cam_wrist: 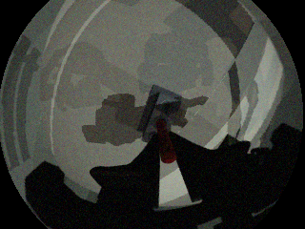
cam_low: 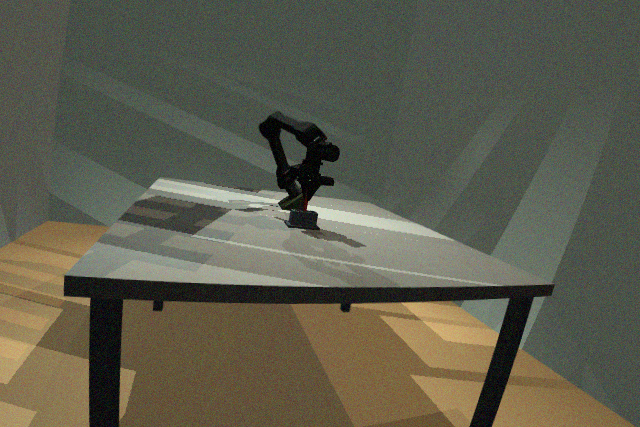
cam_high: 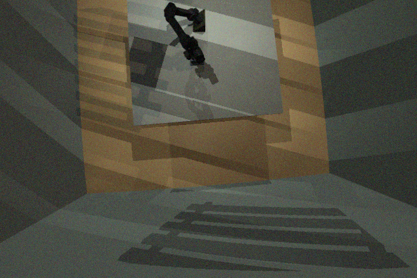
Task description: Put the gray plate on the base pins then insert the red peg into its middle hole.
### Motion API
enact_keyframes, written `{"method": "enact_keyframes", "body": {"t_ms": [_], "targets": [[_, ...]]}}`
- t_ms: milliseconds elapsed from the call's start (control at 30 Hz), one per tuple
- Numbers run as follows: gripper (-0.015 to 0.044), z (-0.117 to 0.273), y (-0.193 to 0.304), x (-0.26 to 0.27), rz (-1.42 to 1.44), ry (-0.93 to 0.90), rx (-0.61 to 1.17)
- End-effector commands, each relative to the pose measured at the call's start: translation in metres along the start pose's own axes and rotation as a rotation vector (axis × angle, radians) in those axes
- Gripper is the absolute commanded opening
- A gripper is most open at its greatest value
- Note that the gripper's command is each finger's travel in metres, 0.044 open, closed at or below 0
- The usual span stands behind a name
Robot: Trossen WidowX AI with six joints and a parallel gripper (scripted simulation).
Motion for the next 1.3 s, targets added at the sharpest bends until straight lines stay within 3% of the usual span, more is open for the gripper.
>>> {"method": "enact_keyframes", "body": {"t_ms": [0,867,1067,1267], "targets": [[0.0000,-0.0008,0.0005,0.0002,-0.001,0.000,0.000],[0.0000,-0.0017,-0.0006,-0.0001,-0.005,0.000,0.001],[0.0150,-0.0017,-0.0006,-0.0001,-0.005,0.000,0.001],[0.0150,-0.0017,-0.0006,-0.0001,-0.005,0.000,0.001]]}}
Point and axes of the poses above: the point midway between the two fingers, 35 mm back from their tips, its own z axis back along the fingers, its own x axis across the jaws, y = z × x, the point moved 8 cm from there along z, back along the fingers, and after that the axes turned 14 degrees about z, right-handed, at the moved point
